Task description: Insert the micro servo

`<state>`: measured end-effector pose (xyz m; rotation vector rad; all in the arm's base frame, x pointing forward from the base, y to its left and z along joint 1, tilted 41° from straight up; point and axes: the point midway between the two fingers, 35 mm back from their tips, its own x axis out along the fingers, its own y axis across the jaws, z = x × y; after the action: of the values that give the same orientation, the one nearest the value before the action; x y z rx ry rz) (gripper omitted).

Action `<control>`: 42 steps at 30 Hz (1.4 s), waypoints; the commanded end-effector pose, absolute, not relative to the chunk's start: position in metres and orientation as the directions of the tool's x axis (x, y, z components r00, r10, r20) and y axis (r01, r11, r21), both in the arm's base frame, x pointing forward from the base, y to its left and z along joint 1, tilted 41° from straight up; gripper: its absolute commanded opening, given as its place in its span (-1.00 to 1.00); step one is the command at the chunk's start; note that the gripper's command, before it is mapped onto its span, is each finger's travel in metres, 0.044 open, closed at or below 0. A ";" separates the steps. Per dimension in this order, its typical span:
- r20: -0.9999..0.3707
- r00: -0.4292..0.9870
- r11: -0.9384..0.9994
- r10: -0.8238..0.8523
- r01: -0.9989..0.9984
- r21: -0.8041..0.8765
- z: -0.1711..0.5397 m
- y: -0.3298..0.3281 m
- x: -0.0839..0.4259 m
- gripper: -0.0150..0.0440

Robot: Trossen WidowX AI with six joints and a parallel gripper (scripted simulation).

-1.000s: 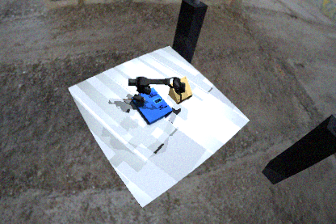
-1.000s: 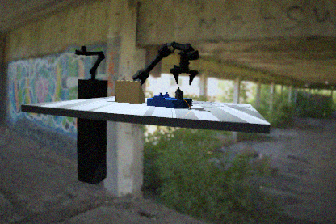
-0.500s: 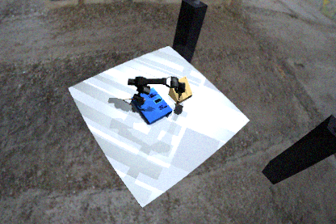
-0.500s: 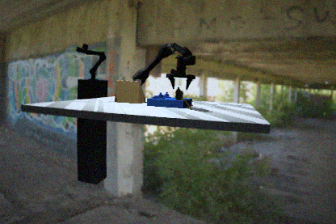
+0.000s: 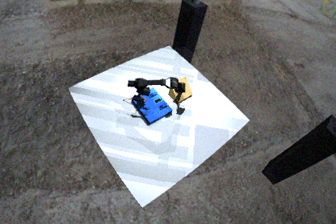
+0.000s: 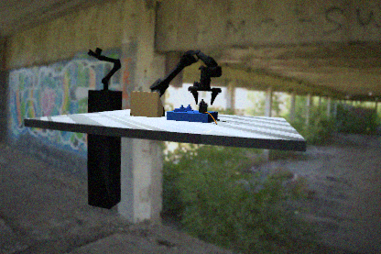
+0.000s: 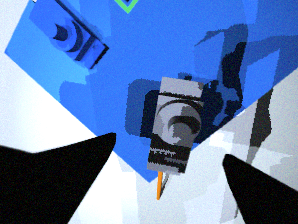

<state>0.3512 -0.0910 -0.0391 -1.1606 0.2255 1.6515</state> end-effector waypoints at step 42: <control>-0.769 0.031 -0.420 0.638 -0.824 -0.381 -0.015 -0.106 0.339 -0.49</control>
<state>0.3395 -0.1035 -0.0181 -1.1392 0.2283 1.6534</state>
